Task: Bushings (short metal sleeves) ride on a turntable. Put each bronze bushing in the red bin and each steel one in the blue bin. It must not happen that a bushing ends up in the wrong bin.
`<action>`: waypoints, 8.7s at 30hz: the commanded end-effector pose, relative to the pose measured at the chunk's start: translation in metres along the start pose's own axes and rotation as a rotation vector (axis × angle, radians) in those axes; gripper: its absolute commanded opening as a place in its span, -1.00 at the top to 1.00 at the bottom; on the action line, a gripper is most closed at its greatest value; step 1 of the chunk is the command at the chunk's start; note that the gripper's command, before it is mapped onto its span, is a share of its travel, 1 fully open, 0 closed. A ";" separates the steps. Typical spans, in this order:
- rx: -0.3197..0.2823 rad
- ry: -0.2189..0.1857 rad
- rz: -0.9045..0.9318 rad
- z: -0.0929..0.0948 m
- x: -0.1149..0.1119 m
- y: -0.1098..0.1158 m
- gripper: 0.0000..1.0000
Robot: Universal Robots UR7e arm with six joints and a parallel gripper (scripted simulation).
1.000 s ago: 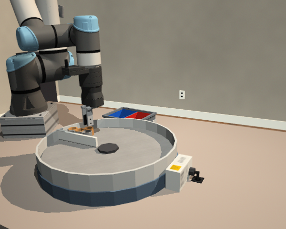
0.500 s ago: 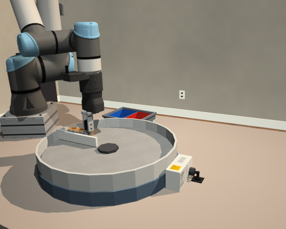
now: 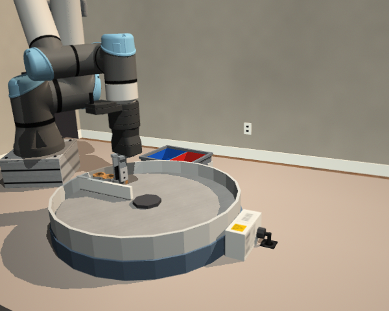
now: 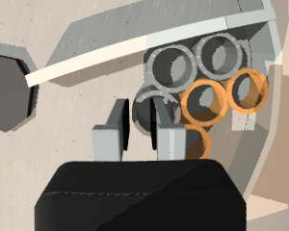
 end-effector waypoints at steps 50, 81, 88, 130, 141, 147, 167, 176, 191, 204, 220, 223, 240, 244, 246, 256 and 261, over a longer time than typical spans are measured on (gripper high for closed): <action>0.000 -0.001 0.000 0.019 0.000 0.000 1.00; 0.000 -0.001 0.000 0.019 0.000 0.000 1.00; 0.000 -0.001 0.000 0.019 0.000 0.000 1.00; 0.000 -0.001 0.000 0.007 0.000 0.000 1.00; 0.000 -0.002 0.000 0.005 0.000 0.000 1.00; 0.000 -0.001 0.000 0.002 0.000 0.000 1.00; 0.000 -0.002 0.000 -0.003 0.000 0.000 1.00; 0.000 -0.001 0.000 -0.005 0.000 0.000 1.00; 0.000 -0.001 0.000 -0.009 0.000 0.000 1.00; 0.000 -0.002 0.000 -0.027 0.000 0.000 1.00; 0.000 -0.001 0.000 -0.066 0.000 0.000 1.00; 0.000 -0.001 0.000 -0.066 0.000 0.000 1.00; 0.000 -0.002 0.000 -0.065 0.042 0.083 1.00; 0.000 -0.002 0.000 -0.065 0.053 0.104 1.00; 0.000 -0.002 0.000 -0.065 0.053 0.104 1.00; 0.000 -0.002 0.000 -0.065 0.080 0.156 1.00; 0.000 -0.002 0.000 -0.065 0.090 0.177 1.00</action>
Point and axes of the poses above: the point where the finger pads meet when closed, its own z axis out along the fingers, its own x axis across the jaws, y = z × x, the point moved 6 cm from there along -z, back along the fingers, and after that the axes turned 2 degrees about z, right-handed, at the moved point
